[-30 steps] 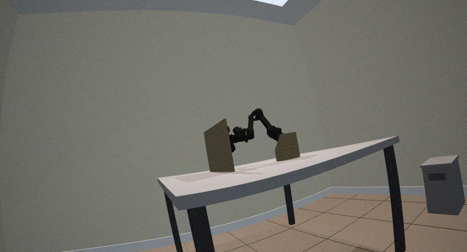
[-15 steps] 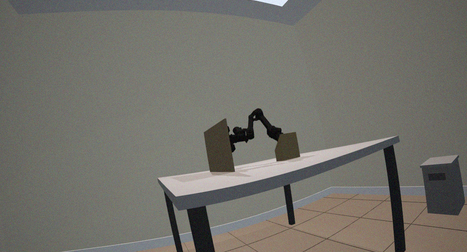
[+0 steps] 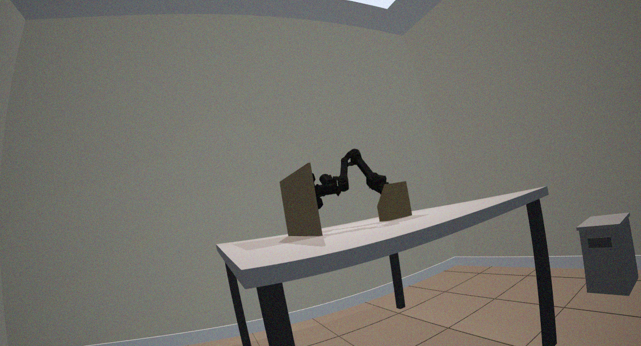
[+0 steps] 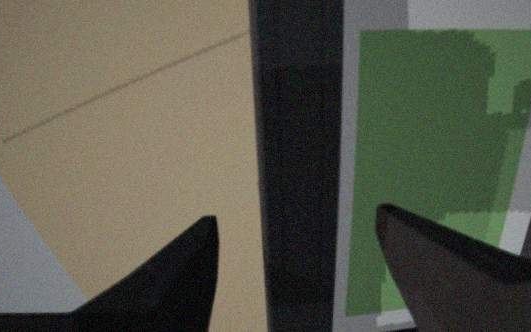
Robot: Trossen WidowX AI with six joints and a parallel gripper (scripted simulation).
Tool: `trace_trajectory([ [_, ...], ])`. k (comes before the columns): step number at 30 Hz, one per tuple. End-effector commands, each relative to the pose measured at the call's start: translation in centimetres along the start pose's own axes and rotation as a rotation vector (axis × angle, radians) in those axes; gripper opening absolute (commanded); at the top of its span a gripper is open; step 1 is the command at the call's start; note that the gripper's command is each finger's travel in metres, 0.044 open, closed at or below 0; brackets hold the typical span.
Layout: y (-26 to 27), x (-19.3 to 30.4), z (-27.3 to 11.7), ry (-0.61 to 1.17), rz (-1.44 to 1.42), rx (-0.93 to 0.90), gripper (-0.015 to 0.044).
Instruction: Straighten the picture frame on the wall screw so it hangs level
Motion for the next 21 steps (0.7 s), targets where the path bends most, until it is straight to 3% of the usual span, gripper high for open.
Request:
trace_trajectory([
  [1,0.07,-0.1,0.04,-0.004,0.004,-0.001,0.026],
  [7,0.09,-0.13,0.05,-0.004,0.004,-0.001,0.026],
  [13,0.09,-0.13,0.05,-0.004,0.004,-0.001,0.0103],
  [21,0.09,-0.13,0.05,-0.004,0.004,-0.001,0.003],
])
Point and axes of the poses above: the point midway between the two fingers, 35 mm back from their tips, its own z axis out along the fingers, its own y axis across the jaws, x = y × z, the point moved 3 cm from there along -z, back along the fingers, and after that the axes turned 11 degrees about -z, right-handed, at the moved point
